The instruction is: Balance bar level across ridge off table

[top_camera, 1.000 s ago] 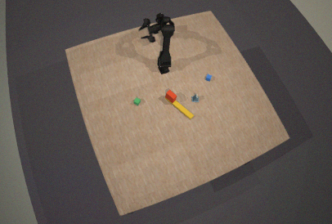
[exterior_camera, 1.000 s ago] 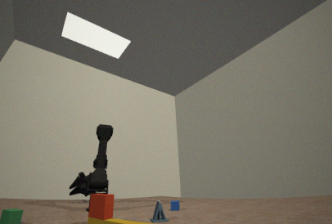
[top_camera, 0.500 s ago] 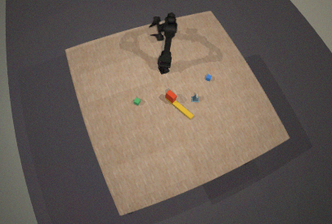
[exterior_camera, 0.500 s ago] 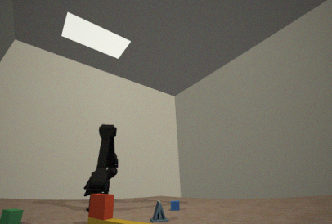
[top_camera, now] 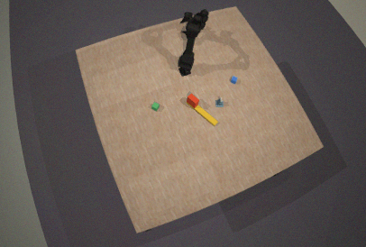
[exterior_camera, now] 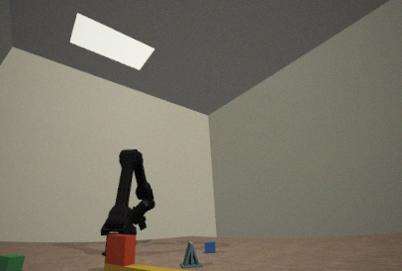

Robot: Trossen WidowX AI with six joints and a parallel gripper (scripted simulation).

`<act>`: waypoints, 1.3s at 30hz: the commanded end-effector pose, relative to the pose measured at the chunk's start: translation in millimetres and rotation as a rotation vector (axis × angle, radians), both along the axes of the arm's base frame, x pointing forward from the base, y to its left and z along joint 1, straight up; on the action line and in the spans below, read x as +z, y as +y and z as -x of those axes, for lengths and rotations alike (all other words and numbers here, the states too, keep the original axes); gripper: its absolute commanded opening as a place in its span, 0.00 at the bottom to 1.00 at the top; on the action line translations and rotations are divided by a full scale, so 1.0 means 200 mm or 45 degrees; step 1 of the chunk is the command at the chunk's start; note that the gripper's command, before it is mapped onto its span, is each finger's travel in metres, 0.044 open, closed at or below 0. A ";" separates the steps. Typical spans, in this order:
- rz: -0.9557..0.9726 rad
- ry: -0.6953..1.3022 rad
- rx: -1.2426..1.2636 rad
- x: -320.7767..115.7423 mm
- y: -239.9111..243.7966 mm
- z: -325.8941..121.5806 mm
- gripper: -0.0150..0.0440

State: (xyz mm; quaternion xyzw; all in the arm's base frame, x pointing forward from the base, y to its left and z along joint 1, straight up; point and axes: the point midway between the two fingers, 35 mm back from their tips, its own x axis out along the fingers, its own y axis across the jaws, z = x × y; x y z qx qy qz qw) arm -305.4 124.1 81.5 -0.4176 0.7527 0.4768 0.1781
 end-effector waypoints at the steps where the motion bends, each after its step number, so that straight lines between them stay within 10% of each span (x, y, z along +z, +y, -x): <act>1: -0.041 0.005 -0.043 0.01 0.09 -0.03 0.79; 39: -0.389 -0.119 -0.408 0.03 0.75 -0.69 0.79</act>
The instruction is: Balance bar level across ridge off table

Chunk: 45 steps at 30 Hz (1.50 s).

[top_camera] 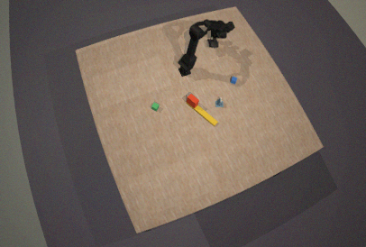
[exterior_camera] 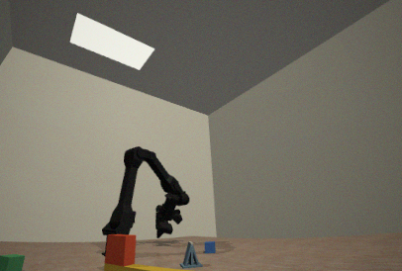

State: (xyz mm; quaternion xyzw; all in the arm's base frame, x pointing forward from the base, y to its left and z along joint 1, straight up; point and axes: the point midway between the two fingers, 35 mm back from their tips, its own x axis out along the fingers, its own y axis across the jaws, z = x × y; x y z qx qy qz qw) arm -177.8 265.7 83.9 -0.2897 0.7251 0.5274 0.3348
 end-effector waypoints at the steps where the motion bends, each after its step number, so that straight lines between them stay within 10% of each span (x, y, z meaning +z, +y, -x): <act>1: -0.036 -0.022 -0.035 0.02 0.06 -0.08 0.79; 45: -0.172 -0.328 -0.636 0.09 0.24 -1.14 0.79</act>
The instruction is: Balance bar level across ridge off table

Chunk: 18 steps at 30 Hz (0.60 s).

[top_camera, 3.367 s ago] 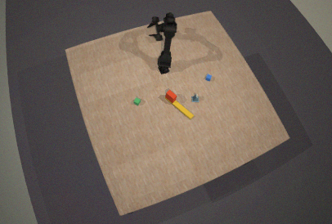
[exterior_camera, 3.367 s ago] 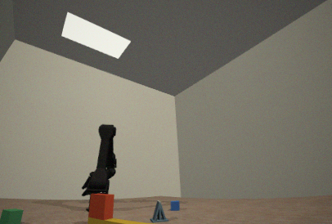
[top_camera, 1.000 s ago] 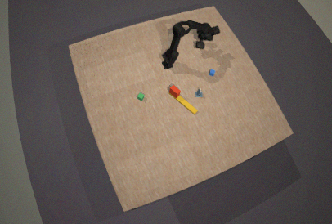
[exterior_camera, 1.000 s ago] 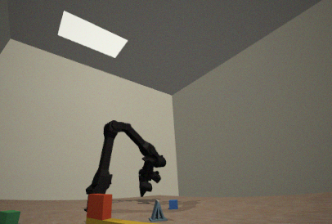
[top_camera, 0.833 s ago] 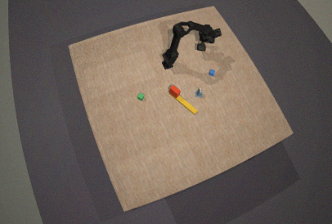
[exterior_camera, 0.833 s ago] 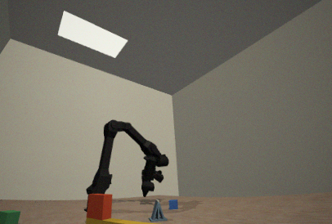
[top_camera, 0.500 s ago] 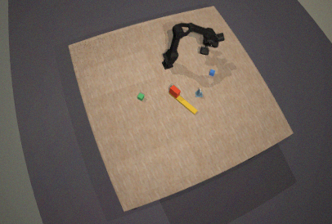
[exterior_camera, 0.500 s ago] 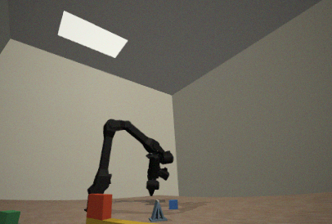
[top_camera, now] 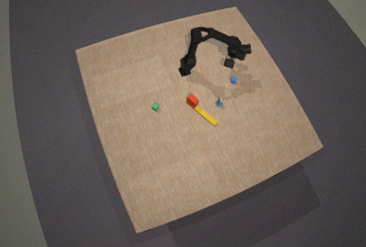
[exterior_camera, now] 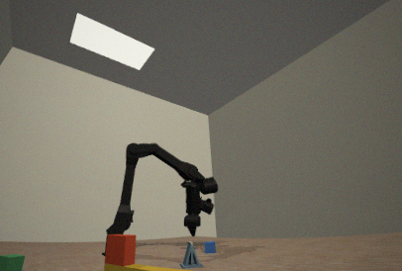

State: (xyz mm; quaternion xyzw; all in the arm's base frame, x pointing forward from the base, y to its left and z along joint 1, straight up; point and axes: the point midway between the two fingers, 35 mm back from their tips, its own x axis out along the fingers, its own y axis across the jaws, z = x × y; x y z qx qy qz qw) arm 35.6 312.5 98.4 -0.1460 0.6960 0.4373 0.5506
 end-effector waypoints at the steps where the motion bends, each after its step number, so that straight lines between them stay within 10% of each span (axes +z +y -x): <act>1: -0.011 -0.038 -0.026 0.02 0.00 -0.10 0.79; 18: -0.005 -0.170 -0.179 0.10 -0.14 -0.53 0.79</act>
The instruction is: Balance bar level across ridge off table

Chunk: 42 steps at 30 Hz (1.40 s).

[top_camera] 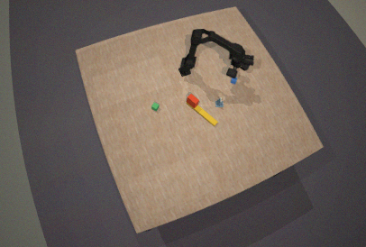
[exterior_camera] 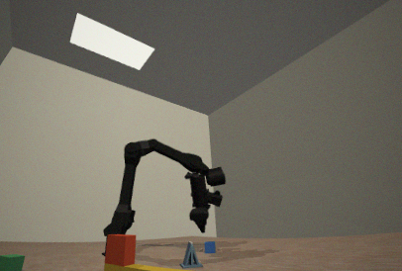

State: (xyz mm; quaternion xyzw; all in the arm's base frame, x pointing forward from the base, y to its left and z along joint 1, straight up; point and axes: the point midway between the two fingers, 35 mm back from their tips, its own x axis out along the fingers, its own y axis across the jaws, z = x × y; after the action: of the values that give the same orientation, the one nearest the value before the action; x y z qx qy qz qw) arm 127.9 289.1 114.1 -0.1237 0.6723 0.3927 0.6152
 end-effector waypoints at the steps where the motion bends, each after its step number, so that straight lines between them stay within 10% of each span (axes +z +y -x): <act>1: 0.001 -0.039 -0.021 0.03 -0.03 -0.09 0.79; 42: 0.212 -0.248 -0.292 0.19 -0.82 -0.78 0.79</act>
State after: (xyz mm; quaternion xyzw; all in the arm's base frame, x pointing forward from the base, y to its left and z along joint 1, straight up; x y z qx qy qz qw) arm 277.1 136.8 148.2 -0.1290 0.6511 0.2576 0.7022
